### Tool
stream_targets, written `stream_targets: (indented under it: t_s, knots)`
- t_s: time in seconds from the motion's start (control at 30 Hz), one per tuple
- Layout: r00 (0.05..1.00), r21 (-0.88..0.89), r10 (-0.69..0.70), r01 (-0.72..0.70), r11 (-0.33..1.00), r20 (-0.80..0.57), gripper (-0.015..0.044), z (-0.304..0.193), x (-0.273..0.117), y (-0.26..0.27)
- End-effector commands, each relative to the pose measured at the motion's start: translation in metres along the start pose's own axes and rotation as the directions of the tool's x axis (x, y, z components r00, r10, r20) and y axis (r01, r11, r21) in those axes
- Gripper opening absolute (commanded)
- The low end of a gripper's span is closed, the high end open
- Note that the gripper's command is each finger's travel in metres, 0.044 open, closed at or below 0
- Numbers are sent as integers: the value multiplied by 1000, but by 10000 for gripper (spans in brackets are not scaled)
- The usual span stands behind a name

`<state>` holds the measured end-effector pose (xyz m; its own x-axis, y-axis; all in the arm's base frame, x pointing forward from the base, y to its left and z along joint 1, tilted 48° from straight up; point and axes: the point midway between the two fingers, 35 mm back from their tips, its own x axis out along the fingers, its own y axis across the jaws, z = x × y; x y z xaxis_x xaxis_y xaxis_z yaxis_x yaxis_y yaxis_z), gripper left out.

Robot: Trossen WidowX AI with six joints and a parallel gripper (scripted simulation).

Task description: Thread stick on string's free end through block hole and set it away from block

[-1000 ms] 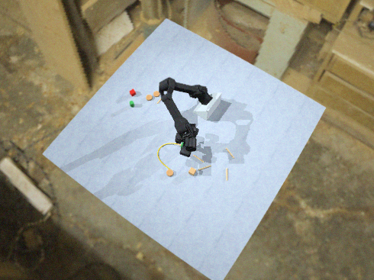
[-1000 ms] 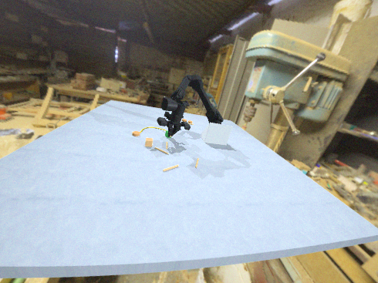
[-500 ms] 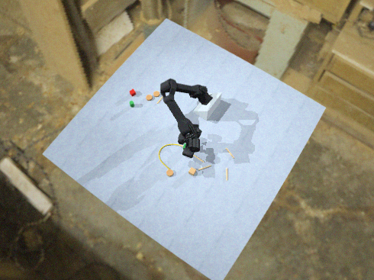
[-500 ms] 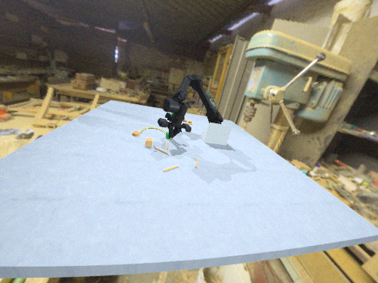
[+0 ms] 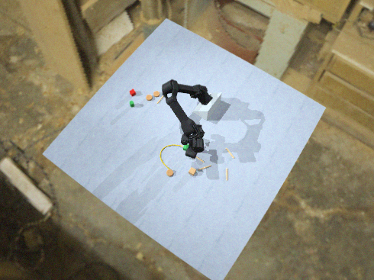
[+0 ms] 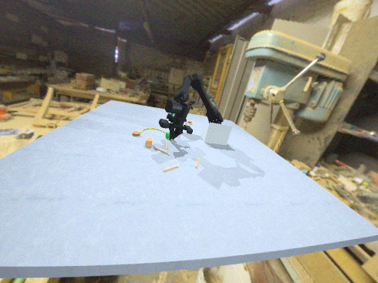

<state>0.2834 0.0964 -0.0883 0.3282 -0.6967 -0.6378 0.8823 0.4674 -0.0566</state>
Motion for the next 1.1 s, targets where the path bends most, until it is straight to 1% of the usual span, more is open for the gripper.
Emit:
stream_targets:
  t_s: [0.0, 1.07]
  knots:
    - [1000, -2, -2, 2, 1000, -1, 0, -7, 3, -3]
    - [998, 9, 62, -62, 998, -5, 0, -45, -1, -4]
